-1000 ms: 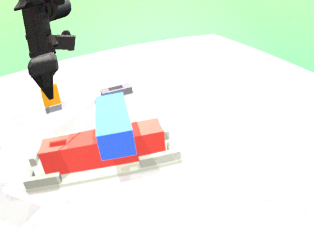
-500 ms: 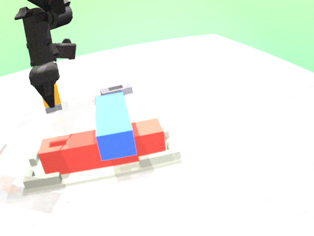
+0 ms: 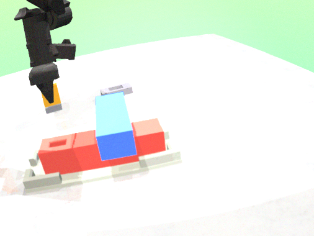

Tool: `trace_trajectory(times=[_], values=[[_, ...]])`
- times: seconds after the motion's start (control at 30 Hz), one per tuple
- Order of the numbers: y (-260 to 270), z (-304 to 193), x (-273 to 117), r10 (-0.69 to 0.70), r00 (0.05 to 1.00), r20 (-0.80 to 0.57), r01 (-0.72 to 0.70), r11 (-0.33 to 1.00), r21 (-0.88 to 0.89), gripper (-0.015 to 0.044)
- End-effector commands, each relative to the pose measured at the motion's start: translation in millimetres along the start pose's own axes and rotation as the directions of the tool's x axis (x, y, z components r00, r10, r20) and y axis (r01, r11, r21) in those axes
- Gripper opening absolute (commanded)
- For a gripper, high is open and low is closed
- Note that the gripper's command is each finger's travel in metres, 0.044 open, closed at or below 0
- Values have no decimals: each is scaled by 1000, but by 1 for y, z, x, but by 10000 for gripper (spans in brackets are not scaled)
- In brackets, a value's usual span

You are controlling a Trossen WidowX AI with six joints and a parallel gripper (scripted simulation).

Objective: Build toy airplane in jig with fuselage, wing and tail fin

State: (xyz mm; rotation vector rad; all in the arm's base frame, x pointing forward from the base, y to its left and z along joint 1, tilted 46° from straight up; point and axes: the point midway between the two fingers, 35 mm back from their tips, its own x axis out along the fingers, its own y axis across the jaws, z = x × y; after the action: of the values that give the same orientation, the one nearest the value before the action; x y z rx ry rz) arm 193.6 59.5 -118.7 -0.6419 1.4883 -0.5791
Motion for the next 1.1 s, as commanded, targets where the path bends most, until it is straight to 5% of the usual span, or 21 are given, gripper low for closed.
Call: trace_trajectory(times=[0.0, 0.1, 1.07], values=[[0, 0, 0, -3, 1000, 4, 3, 1000, -3, 39], [0, 0, 0, -3, 1000, 4, 3, 1000, -3, 0], [5, 8, -72, 17, 1000, -16, -16, 1000, 25, 0]])
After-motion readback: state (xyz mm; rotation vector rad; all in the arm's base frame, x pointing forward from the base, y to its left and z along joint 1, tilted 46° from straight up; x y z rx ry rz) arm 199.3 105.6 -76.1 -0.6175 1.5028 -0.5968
